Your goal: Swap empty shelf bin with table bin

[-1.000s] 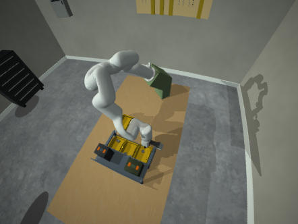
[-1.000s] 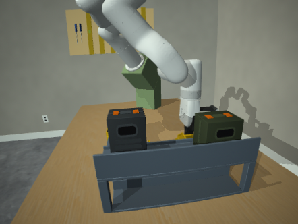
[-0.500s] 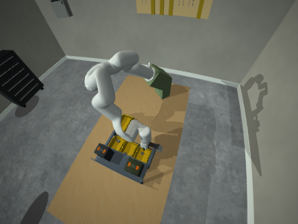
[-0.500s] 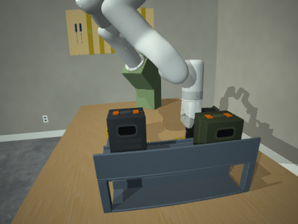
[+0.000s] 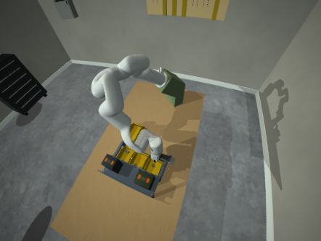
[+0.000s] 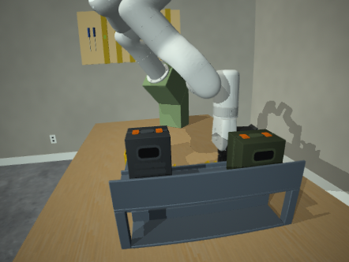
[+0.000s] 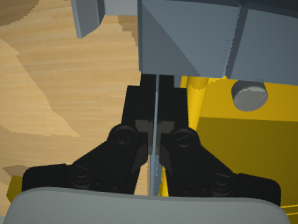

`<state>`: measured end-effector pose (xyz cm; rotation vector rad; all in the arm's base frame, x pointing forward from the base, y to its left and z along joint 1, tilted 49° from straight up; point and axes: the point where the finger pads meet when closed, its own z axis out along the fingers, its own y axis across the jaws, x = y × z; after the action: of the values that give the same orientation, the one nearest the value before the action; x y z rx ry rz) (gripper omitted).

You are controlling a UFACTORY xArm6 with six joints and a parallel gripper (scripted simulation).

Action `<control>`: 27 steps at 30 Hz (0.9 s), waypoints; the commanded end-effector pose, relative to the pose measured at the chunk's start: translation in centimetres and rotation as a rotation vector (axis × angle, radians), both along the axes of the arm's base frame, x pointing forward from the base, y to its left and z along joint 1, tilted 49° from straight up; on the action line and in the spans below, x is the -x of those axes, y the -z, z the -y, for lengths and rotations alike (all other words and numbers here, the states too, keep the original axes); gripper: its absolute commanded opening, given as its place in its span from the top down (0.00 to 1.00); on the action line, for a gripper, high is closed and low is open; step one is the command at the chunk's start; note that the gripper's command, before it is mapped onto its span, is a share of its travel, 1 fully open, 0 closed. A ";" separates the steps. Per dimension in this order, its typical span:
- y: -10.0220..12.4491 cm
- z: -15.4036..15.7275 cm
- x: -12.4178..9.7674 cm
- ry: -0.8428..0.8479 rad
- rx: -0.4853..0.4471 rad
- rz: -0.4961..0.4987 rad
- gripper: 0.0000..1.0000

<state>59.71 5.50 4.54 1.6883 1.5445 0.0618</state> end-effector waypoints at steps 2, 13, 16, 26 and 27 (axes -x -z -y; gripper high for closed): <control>-0.1 -0.1 -0.1 -0.002 -0.001 0.002 1.00; -0.1 -0.1 -0.1 -0.002 -0.001 0.002 1.00; -0.1 -0.2 0.0 -0.002 -0.001 0.002 1.00; -0.2 -0.5 1.0 -0.002 -0.001 0.002 1.00; -0.2 -0.5 1.2 -0.002 -0.001 0.002 1.00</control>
<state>58.99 5.74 4.59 1.6884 1.5443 0.0617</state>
